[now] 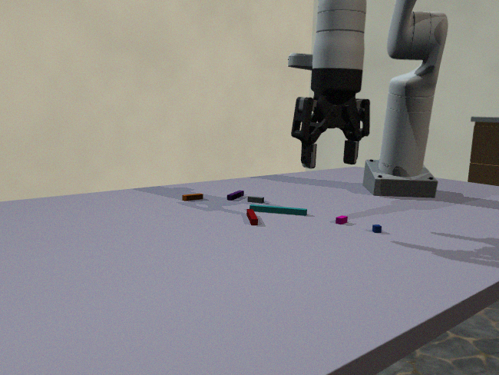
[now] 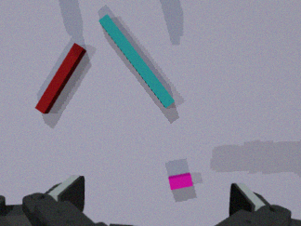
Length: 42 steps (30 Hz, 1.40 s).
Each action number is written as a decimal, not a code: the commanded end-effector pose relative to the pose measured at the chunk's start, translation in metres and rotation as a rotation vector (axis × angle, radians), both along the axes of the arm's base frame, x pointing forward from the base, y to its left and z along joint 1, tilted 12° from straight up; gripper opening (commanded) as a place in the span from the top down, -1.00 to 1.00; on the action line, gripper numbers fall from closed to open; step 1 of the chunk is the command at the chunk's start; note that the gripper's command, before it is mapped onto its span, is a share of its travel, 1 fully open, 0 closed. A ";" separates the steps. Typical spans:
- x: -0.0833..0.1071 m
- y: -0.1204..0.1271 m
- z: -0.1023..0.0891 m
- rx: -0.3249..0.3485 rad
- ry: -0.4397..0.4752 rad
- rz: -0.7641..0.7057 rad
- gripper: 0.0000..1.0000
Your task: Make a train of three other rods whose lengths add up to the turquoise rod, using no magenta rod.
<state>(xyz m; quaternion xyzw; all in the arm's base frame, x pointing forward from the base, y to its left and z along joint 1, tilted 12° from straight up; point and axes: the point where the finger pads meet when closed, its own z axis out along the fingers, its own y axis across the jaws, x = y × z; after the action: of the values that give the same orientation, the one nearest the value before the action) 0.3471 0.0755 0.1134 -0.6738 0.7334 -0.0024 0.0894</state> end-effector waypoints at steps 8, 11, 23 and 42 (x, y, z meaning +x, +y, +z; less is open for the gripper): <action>0.003 -0.027 -0.009 0.027 0.048 -0.302 -1.00; 0.003 -0.036 -0.011 0.042 0.064 -0.427 -1.00; 0.004 -0.068 -0.019 0.096 0.118 -0.850 -1.00; 0.001 -0.117 -0.030 0.198 0.203 -1.541 -1.00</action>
<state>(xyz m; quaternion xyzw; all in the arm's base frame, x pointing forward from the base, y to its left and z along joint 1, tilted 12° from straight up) 0.3507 -0.0314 0.0871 0.0113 0.9960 0.0650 0.0610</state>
